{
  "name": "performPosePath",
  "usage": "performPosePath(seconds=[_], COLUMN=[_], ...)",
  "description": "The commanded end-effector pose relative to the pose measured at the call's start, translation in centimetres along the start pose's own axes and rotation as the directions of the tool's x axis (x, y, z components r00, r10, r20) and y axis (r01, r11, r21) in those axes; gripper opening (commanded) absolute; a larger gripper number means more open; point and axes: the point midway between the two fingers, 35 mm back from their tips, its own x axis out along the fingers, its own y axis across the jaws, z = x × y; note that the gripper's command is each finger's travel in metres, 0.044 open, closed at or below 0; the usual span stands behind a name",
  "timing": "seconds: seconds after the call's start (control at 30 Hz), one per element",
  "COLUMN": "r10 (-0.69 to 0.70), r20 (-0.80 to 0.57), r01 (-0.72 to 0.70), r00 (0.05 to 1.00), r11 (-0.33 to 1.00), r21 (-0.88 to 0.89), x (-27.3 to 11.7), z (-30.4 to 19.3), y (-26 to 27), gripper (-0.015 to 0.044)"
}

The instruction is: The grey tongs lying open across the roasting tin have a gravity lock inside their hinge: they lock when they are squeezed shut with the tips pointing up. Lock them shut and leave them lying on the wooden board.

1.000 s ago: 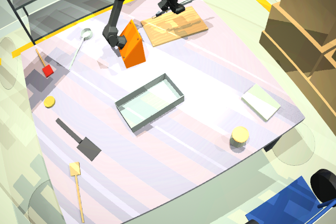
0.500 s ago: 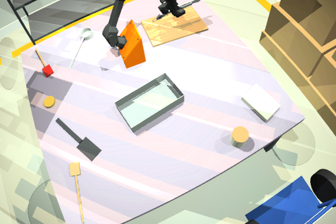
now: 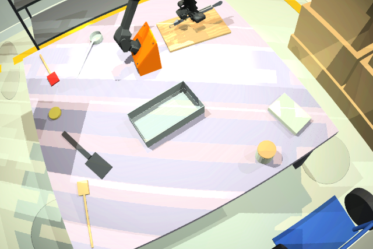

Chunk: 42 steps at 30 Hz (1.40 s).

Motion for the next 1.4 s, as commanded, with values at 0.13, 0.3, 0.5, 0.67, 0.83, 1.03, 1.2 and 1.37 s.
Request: performPosePath(seconds=[0.13, 0.3, 0.5, 0.67, 0.83, 1.03, 1.2, 1.37], r10=[-0.008, -0.01, -0.003, -0.003, -0.003, -0.003, -0.003, -0.004], r20=[-0.001, 0.0, 0.004, 0.004, 0.004, 0.004, 0.004, 0.005], r01=[0.008, 0.01, 0.003, 0.003, 0.003, 0.003, 0.003, 0.004], r00=[1.0, 1.0, 1.0, 1.0, 1.0, 1.0, 1.0, 1.0], r11=[1.0, 1.0, 1.0, 1.0, 1.0, 1.0, 1.0, 1.0], r21=[-0.011, -0.013, -0.006, -0.006, -0.006, -0.006, -0.006, -0.007], x=[1.1, 1.9, 1.9, 1.9, 1.9, 1.9, 1.9, 0.4], z=[0.4, 0.6, 0.6, 0.6, 0.6, 0.6, 0.6, 1.5], y=[-0.1, 0.0, 0.1, 0.1, 0.1, 0.1, 0.1, -0.3], gripper=[-0.015, -0.015, -0.0098, 0.0034, 0.0165, 0.0323, 0.044, 0.044])
